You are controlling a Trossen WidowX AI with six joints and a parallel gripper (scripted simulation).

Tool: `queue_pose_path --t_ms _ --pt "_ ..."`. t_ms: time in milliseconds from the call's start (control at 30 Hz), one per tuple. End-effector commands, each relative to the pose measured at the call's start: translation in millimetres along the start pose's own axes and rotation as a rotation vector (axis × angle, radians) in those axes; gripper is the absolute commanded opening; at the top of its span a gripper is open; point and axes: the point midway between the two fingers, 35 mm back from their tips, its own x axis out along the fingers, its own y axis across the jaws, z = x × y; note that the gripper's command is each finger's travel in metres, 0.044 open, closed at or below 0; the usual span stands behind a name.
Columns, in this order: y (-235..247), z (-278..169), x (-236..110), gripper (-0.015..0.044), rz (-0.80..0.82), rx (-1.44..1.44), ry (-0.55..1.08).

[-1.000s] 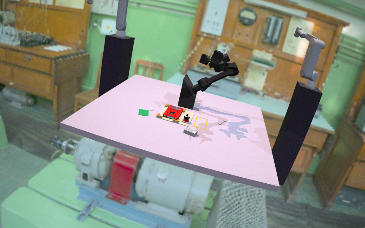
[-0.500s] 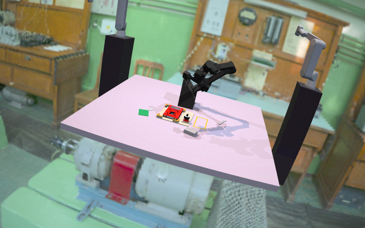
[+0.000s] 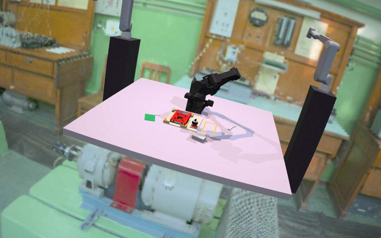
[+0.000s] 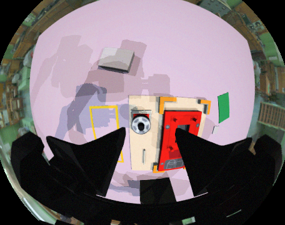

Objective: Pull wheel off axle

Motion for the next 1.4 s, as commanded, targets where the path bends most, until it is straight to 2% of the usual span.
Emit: queue_pose_path --t_ms 0,367,500,667,833,933,1233,1367 --pt "8 -9 7 0.0300 0.064 -0.006 0.082" --pt "7 -19 8 0.0300 0.063 -0.006 0.083" --pt "8 -19 29 0.0300 0.062 -0.006 0.082" --pt "13 -24 74 0.0300 0.066 -0.006 0.082" --pt "15 -25 81 0.0300 0.068 -0.006 0.083" --pt "16 -27 79 0.0221 0.065 -0.013 0.100" --pt "16 -27 79 0.0161 0.065 -0.013 0.100" --pt "16 -27 79 0.0056 0.065 -0.013 0.100"
